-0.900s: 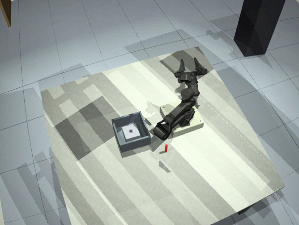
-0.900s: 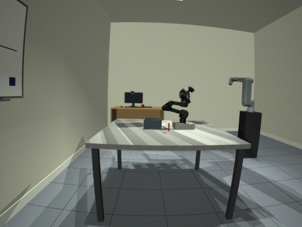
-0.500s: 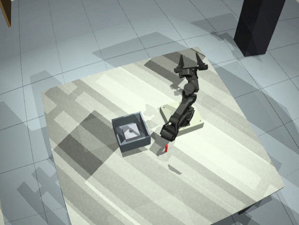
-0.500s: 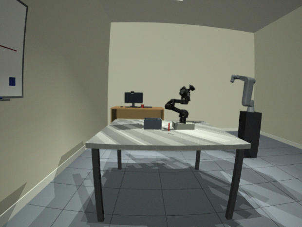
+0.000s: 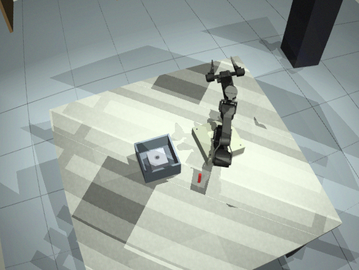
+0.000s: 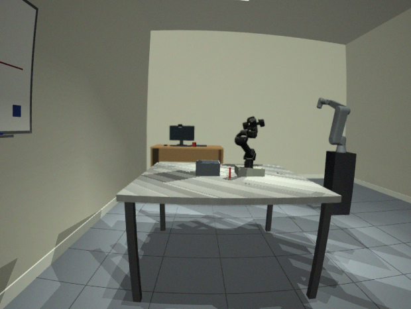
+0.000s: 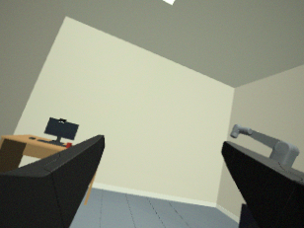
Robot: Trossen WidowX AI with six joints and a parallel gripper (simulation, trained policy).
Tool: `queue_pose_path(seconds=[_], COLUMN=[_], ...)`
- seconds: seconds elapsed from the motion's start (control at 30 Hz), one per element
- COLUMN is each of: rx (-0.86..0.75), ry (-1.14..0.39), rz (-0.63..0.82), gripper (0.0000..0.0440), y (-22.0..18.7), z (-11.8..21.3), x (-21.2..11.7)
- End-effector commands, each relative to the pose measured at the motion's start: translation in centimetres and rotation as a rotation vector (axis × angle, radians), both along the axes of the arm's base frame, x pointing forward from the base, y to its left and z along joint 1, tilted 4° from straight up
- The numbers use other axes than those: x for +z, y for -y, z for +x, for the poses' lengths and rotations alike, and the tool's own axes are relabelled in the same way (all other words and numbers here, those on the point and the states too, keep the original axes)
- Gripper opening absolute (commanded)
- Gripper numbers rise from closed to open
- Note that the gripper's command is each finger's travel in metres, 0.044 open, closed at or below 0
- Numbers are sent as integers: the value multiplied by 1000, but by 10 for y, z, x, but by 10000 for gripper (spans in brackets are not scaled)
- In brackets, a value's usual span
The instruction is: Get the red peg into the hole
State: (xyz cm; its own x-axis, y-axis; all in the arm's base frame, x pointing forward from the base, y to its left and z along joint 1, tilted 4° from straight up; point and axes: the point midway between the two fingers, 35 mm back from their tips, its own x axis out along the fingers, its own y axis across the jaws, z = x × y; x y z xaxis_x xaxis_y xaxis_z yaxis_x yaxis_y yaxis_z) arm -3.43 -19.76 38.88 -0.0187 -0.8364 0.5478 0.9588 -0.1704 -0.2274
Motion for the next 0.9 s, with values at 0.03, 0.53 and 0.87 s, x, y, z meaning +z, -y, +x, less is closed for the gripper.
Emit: queue_pose_path(seconds=[0.03, 0.53, 0.87], rx=[76, 301, 412], ry=[99, 334, 391], rz=[92, 480, 795], gripper=[440, 440, 440], y=[20, 71, 77], z=[7, 65, 126], x=[-9, -58, -100])
